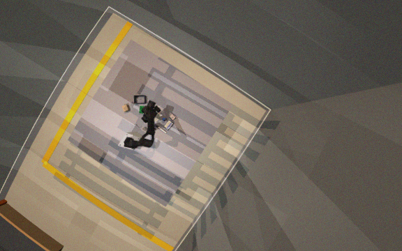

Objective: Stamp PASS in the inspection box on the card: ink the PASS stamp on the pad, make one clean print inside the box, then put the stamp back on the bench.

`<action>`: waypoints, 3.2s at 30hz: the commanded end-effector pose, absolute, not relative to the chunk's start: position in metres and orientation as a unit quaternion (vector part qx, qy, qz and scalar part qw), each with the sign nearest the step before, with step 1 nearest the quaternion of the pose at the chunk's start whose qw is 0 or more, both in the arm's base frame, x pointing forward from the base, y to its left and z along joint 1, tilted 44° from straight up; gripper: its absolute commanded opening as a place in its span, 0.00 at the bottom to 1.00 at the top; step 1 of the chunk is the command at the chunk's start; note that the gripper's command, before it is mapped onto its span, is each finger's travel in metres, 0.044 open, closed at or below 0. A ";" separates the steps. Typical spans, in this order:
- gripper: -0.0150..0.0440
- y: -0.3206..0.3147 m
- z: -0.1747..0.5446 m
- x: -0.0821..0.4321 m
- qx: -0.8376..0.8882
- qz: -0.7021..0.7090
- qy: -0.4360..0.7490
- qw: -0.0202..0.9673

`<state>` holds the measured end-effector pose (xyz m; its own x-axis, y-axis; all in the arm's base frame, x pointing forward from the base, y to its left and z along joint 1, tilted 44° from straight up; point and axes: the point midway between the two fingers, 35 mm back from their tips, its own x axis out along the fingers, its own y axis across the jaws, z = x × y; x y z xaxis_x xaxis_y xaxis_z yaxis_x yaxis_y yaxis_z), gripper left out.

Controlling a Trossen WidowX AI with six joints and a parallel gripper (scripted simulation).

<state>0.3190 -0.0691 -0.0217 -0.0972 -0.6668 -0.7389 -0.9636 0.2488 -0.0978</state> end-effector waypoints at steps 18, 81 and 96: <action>0.25 -0.045 0.002 0.320 -0.573 0.213 0.709 0.352; 0.25 0.034 -0.105 0.197 -0.570 0.216 0.709 0.354; 0.25 0.017 -0.122 0.196 -0.571 0.215 0.710 0.353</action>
<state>0.1978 0.0216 -0.1189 -0.0968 -0.6538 -0.7504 -0.9602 0.2598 -0.1025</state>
